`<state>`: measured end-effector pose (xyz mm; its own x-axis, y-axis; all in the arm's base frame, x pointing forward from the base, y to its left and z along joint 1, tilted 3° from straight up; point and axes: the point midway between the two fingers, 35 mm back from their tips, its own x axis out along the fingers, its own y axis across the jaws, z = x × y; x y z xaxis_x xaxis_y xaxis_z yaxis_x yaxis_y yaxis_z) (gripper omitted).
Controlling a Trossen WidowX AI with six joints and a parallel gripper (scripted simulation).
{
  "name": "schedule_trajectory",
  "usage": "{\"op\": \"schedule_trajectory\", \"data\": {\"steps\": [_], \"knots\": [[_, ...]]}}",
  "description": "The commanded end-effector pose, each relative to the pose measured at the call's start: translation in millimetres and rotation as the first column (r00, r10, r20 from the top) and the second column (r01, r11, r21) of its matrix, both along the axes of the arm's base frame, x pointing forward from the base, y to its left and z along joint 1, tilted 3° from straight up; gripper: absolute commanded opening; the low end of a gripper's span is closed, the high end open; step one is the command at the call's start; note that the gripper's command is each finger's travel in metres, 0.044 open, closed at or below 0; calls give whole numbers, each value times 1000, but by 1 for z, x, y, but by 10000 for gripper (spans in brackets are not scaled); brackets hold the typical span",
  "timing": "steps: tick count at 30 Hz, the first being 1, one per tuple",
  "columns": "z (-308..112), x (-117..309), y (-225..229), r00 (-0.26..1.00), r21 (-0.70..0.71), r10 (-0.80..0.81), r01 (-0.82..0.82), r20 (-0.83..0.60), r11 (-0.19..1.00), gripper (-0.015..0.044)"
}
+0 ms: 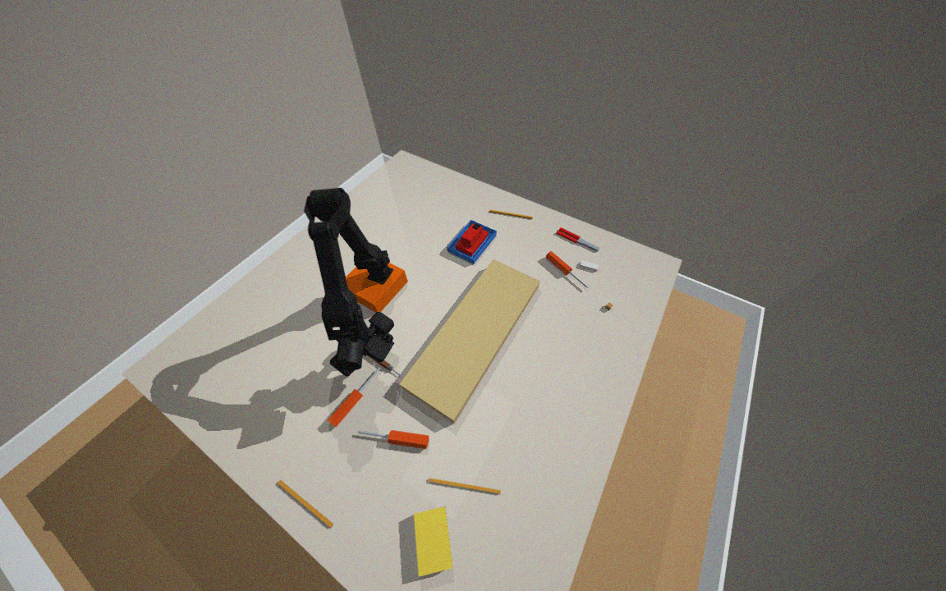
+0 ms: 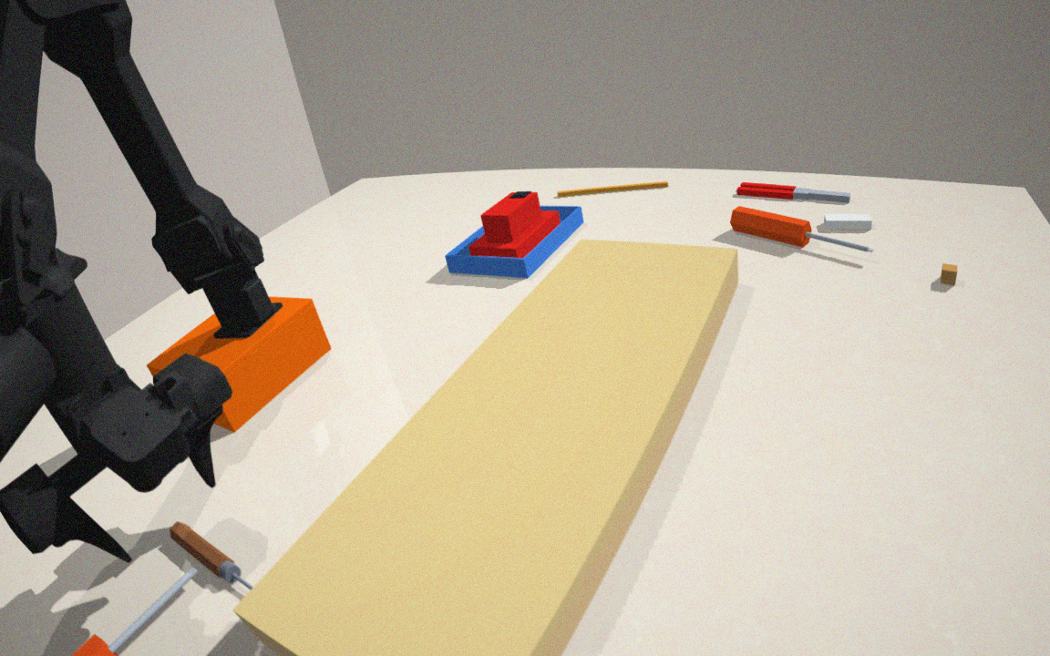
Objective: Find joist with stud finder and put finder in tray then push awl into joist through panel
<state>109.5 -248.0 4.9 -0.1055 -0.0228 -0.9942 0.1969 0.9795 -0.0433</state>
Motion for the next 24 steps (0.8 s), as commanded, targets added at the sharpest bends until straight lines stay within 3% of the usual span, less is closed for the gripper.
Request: {"op": "schedule_trajectory", "data": {"steps": [1, 16, 24], "knots": [[-9, -2, 1, 1000, 5, -1, 1, -6, 1000, 440], [-27, -3, 2, 1000, 5, -1, 1, -6, 1000, 440], [-27, -3, 2, 1000, 5, -1, 1, -6, 1000, 230]]}}
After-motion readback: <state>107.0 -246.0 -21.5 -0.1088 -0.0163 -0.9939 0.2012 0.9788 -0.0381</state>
